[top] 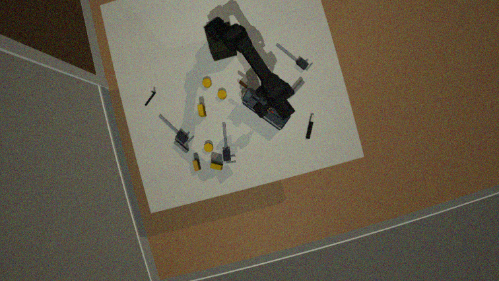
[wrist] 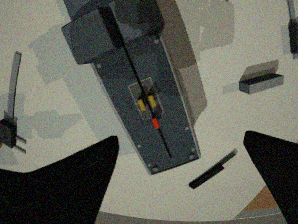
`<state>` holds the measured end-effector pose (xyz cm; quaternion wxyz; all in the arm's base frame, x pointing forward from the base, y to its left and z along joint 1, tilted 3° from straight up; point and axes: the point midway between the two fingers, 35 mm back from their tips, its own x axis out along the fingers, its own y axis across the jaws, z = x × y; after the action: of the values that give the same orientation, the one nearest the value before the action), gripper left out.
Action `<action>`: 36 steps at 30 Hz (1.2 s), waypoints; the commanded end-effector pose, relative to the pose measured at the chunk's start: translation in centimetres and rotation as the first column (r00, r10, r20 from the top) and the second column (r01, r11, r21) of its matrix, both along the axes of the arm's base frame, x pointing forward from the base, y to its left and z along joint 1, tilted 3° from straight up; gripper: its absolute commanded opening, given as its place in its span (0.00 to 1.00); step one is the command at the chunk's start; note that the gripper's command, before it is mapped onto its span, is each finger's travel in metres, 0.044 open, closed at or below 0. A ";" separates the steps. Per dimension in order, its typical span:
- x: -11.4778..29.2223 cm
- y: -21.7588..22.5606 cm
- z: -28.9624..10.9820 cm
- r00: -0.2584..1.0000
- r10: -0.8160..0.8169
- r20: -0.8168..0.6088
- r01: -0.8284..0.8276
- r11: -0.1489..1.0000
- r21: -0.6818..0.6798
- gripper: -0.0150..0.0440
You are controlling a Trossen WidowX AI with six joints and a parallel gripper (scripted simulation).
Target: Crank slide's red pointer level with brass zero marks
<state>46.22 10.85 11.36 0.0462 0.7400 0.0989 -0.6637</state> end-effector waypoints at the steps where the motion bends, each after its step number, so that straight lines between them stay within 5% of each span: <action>1: 0.0 0.0 -1.4 1.000 0.007 0.003 -0.007 1.000 0.004 1.00; 23: -0.1 -0.1 -2.9 1.000 0.006 0.003 -0.006 1.000 0.004 1.00; 36: -0.4 0.1 2.6 1.000 -0.001 0.000 0.001 1.000 0.001 1.00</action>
<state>45.91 10.89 13.13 0.0470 0.7419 0.1004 -0.6613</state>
